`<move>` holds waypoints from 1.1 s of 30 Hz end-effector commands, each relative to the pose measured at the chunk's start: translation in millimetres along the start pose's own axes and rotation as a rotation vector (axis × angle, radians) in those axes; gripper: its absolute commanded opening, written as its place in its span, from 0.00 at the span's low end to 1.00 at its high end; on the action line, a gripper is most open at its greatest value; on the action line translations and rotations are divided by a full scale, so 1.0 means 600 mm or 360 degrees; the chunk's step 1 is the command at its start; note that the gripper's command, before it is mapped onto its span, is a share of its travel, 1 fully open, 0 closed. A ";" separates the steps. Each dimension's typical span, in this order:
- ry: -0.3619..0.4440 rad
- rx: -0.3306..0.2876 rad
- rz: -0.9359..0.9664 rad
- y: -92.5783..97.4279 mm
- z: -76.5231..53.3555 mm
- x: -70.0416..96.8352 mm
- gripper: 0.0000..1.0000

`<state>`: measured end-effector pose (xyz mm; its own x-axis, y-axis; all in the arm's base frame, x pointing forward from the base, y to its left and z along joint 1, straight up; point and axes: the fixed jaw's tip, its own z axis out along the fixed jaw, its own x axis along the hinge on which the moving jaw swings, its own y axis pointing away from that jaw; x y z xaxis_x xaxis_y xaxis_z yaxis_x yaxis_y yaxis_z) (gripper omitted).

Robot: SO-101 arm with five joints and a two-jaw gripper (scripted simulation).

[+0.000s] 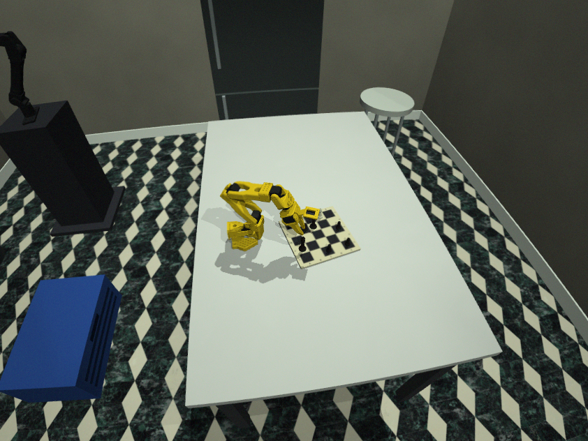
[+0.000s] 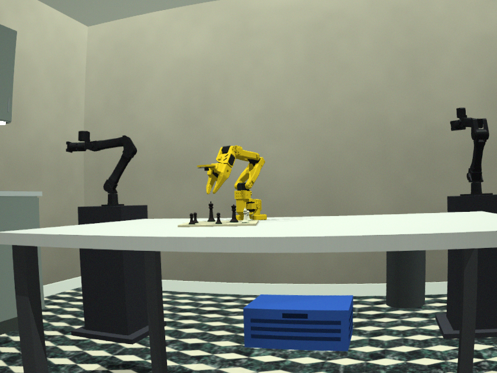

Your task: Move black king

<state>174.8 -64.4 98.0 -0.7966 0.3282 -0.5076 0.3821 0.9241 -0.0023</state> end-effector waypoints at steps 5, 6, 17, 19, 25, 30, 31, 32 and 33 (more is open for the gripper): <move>0.0004 -0.0054 -0.0075 0.021 -0.005 -0.004 0.14; 0.0012 -0.0071 -0.0105 0.027 -0.005 -0.004 0.14; 0.0149 -0.0378 -0.0727 0.154 -0.027 0.026 0.24; 0.0149 -0.0378 -0.0727 0.154 -0.027 0.026 0.24; 0.0233 -0.0562 -0.1175 0.230 -0.057 0.073 0.31; 0.0286 -0.0677 -0.1501 0.273 -0.083 0.119 0.35; 0.0293 -0.0695 -0.1555 0.279 -0.088 0.127 0.36; 0.0300 -0.0711 -0.1604 0.284 -0.092 0.135 0.37; 0.0306 -0.0725 -0.1649 0.289 -0.096 0.142 0.37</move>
<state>155.4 116.6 103.3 -0.7603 -0.5606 -0.3282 -0.5905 0.8070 -0.0107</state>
